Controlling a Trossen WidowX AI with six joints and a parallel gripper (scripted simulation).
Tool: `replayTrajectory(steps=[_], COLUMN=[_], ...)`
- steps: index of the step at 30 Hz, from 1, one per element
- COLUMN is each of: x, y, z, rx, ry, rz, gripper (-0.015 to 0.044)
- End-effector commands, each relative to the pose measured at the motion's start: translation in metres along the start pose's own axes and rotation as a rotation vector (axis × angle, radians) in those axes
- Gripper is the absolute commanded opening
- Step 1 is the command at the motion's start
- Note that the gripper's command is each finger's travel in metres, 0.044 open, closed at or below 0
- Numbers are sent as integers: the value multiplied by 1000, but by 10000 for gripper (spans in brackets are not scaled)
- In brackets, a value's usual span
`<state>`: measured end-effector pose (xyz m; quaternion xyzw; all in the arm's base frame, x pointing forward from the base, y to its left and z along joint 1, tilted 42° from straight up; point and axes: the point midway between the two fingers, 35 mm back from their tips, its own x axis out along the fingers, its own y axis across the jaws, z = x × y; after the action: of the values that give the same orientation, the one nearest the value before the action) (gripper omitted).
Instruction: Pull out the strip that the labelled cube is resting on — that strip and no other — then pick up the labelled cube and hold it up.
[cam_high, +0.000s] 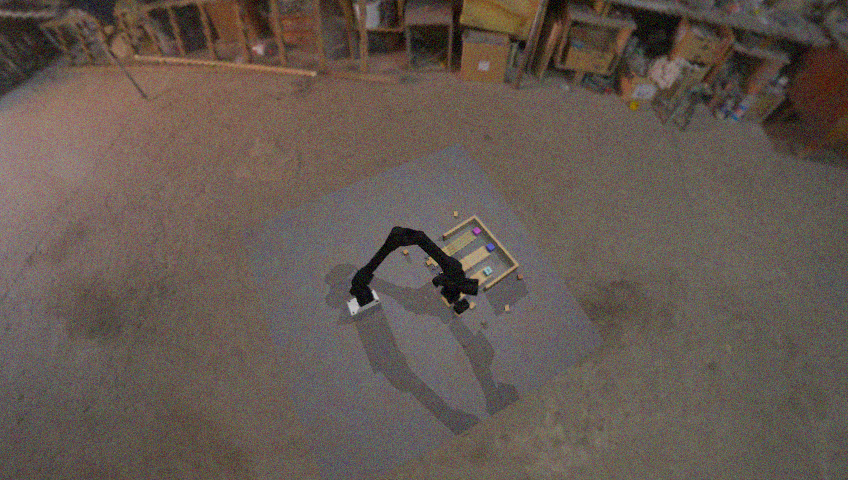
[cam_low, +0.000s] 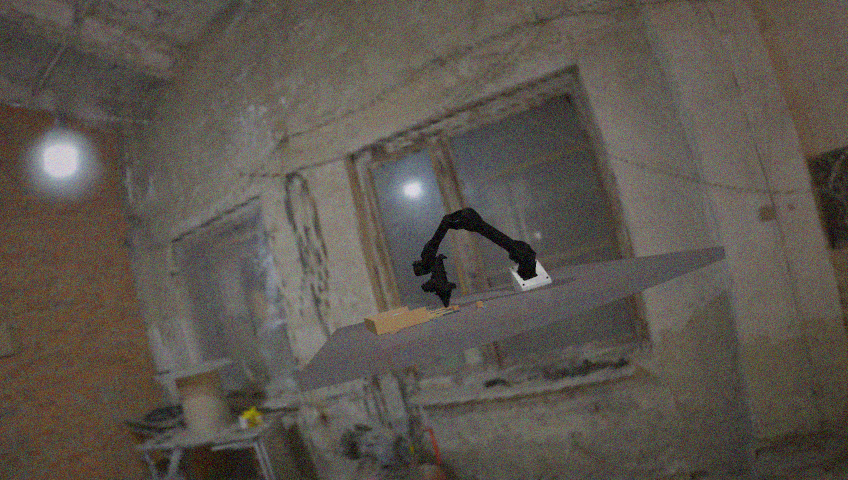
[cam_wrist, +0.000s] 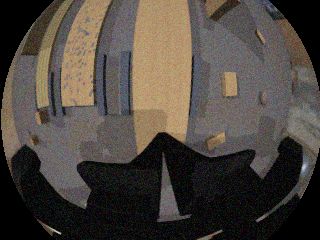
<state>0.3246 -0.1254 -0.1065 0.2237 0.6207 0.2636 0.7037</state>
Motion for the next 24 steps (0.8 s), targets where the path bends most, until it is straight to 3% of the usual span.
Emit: replayTrajectory(steps=[1, 24], x=[5, 4], y=[1, 1], z=[-13, -48], rx=[6, 7], ry=[21, 22], rz=[4, 4], gripper=[0, 0])
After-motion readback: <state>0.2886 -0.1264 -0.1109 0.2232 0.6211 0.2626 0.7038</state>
